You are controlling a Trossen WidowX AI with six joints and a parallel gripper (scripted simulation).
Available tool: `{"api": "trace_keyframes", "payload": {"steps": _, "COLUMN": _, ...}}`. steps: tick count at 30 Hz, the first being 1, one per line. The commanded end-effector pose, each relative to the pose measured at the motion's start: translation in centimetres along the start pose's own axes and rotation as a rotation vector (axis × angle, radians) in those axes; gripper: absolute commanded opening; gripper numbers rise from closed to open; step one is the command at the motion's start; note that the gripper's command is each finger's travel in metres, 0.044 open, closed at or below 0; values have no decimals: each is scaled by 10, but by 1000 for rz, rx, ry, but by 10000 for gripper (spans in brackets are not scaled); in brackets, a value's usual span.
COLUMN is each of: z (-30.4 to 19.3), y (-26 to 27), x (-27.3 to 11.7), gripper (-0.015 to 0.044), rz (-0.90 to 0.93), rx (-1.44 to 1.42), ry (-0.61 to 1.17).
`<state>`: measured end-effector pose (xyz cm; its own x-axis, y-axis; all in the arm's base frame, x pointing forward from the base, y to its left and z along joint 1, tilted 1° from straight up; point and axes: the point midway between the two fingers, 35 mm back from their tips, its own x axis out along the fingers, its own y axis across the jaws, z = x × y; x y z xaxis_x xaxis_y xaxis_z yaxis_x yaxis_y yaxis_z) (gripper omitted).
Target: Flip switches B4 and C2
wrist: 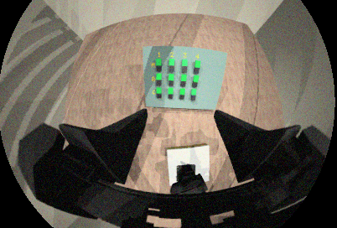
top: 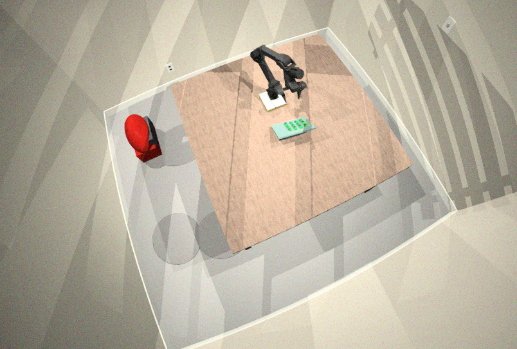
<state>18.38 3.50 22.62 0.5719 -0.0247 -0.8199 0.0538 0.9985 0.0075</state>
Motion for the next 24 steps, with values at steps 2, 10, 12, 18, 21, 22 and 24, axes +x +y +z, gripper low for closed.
{"api": "trace_keyframes", "payload": {"steps": 2, "z": 2, "y": -1, "x": 7, "gripper": 347, "rz": 0, "rx": 3, "ry": 1}}
{"api": "trace_keyframes", "payload": {"steps": 10, "z": 16, "y": -43, "x": 79, "gripper": 137, "rz": 0, "rx": 26, "ry": -28}}
{"api": "trace_keyframes", "payload": {"steps": 12, "z": 16, "y": -54, "x": 90, "gripper": 85, "rz": -2, "rx": 28, "ry": -39}}
{"api": "trace_keyframes", "payload": {"steps": 18, "z": 16, "y": -56, "x": 93, "gripper": 0, "rz": -3, "rx": 28, "ry": -40}}
{"api": "trace_keyframes", "payload": {"steps": 21, "z": 18, "y": -56, "x": 118, "gripper": 0, "rz": -2, "rx": 28, "ry": -22}}
{"api": "trace_keyframes", "payload": {"steps": 22, "z": 18, "y": -56, "x": 124, "gripper": 0, "rz": -2, "rx": 28, "ry": -18}}
{"api": "trace_keyframes", "payload": {"steps": 24, "z": 18, "y": -56, "x": 126, "gripper": 0, "rz": -2, "rx": 28, "ry": -17}}
